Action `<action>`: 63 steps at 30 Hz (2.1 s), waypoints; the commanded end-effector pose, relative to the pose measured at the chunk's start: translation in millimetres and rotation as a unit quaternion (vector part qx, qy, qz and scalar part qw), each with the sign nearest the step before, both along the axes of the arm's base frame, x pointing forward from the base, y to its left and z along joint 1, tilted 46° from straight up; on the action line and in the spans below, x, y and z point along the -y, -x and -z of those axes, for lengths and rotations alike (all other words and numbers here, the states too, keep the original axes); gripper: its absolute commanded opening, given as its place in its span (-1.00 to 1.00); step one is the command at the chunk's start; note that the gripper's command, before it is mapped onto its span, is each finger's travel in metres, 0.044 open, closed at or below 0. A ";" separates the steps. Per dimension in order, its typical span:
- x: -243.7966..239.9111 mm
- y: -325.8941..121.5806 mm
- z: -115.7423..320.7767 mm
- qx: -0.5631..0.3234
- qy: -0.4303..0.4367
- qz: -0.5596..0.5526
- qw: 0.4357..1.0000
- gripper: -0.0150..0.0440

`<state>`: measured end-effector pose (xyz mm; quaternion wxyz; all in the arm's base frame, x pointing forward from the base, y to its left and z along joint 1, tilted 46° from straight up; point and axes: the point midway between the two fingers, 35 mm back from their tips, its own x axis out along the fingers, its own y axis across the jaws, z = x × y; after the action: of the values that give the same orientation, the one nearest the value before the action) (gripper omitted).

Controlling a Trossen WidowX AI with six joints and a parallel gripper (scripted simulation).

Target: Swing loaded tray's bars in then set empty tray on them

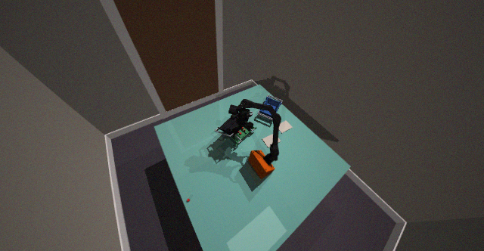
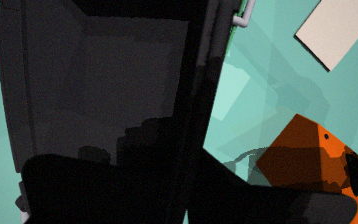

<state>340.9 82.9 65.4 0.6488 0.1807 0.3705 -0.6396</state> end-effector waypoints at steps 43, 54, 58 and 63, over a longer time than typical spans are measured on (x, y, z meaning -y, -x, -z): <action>32.0 -3.2 -31.7 0.040 0.012 0.023 0.999 -0.49; 32.1 -3.0 -30.8 0.040 0.012 0.023 0.999 -0.49; 35.3 -3.1 -27.5 0.040 0.012 0.024 0.999 -0.49; 40.7 -3.0 -21.8 0.041 0.011 0.026 0.999 -0.49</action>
<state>342.1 41.2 86.7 0.6397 0.2079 0.3345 -0.6600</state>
